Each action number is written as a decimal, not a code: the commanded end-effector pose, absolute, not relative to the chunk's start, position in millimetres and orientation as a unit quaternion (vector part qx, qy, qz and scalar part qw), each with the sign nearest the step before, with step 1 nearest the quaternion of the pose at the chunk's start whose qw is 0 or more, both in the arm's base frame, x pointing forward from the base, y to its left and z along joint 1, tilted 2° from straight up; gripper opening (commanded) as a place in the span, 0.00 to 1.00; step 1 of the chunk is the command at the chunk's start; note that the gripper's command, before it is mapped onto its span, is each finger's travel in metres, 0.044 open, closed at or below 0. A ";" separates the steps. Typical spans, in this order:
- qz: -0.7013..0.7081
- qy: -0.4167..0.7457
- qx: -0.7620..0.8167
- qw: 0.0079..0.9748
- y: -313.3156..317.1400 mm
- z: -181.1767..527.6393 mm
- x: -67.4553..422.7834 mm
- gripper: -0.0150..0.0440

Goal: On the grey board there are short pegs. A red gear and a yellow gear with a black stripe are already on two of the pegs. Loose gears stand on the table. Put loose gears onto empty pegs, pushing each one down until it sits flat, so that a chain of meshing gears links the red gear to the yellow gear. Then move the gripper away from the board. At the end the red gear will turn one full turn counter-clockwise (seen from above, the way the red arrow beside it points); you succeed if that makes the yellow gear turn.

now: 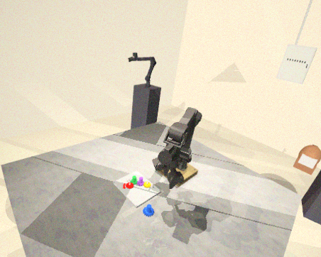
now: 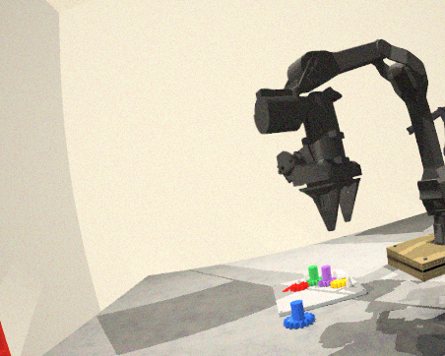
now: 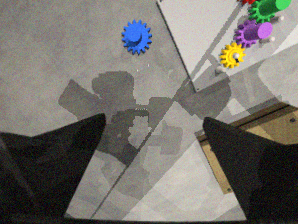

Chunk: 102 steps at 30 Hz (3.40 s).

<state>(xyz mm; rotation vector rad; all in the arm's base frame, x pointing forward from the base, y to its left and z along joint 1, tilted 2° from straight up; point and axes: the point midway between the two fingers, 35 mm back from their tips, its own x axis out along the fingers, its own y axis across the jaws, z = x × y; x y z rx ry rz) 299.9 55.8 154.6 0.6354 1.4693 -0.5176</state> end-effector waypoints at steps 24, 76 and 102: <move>-0.252 0.657 0.286 0.650 191.9 178.7 244.7 1.00; -0.252 0.657 0.286 0.650 191.9 178.7 244.7 1.00; -0.252 0.657 0.286 0.650 191.9 178.7 244.7 1.00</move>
